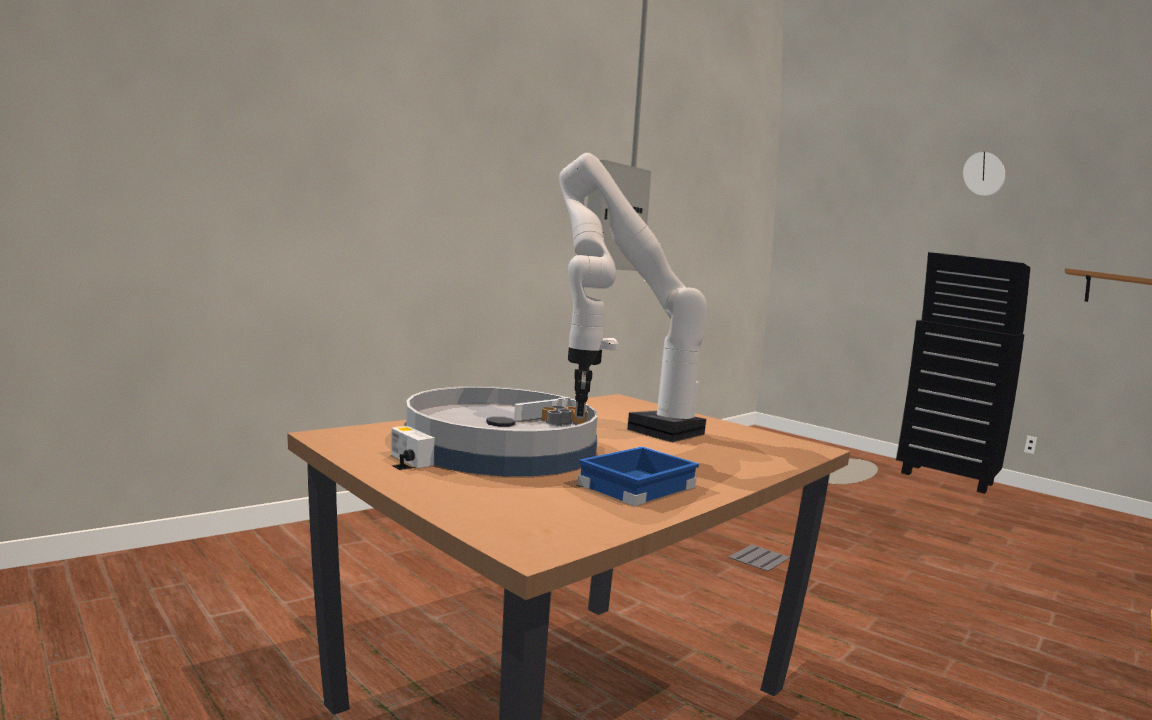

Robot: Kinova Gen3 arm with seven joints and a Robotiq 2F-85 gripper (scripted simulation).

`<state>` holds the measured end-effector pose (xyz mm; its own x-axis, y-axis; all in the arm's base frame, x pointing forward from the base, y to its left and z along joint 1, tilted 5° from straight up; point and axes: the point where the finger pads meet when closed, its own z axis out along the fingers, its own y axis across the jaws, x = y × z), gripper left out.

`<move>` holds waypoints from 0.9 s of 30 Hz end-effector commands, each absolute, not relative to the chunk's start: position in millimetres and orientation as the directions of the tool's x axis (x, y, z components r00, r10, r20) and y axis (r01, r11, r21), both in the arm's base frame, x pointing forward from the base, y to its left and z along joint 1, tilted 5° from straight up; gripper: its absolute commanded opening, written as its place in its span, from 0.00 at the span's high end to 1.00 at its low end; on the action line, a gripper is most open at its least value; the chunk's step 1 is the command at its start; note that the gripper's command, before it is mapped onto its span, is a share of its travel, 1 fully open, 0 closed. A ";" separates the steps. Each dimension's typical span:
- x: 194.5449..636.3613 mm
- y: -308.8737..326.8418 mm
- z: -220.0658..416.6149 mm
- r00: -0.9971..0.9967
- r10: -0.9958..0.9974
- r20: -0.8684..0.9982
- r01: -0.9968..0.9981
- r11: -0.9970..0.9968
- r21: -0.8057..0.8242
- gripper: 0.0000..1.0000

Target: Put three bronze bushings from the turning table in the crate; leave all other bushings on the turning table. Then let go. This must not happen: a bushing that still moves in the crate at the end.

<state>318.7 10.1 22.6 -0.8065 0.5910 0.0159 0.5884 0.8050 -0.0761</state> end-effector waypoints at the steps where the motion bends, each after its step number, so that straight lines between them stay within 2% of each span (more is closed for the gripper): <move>1: 319.1 10.1 23.0 -0.807 0.591 0.015 0.588 0.805 -0.075 1.00; 27: 321.2 12.9 22.7 -0.807 0.591 0.016 0.588 0.805 -0.077 1.00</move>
<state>320.1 11.5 22.6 -0.8053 0.5926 0.0162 0.5899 0.8037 -0.0781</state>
